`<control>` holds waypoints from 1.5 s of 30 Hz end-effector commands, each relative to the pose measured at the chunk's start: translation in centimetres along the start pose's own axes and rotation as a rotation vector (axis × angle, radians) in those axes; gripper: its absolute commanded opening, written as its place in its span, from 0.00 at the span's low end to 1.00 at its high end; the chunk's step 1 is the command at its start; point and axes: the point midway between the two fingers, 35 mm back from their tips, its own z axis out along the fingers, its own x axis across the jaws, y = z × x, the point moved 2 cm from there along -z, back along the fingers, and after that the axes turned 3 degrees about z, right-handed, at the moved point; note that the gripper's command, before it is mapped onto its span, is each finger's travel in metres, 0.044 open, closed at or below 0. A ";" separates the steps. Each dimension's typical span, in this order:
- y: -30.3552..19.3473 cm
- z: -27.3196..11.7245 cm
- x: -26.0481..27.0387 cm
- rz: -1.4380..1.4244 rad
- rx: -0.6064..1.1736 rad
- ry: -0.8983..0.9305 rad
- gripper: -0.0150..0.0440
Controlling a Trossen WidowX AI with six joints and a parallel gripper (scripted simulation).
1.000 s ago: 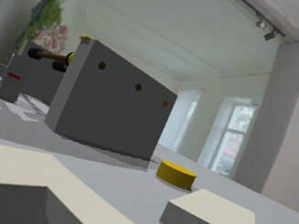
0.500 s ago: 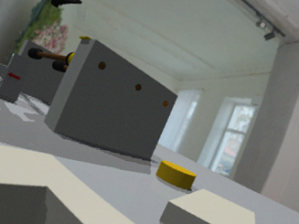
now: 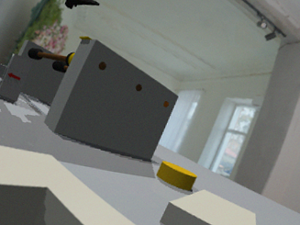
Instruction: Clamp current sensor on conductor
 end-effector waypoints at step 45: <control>-32.9 -1.9 -17.7 0.918 1.326 0.035 1.00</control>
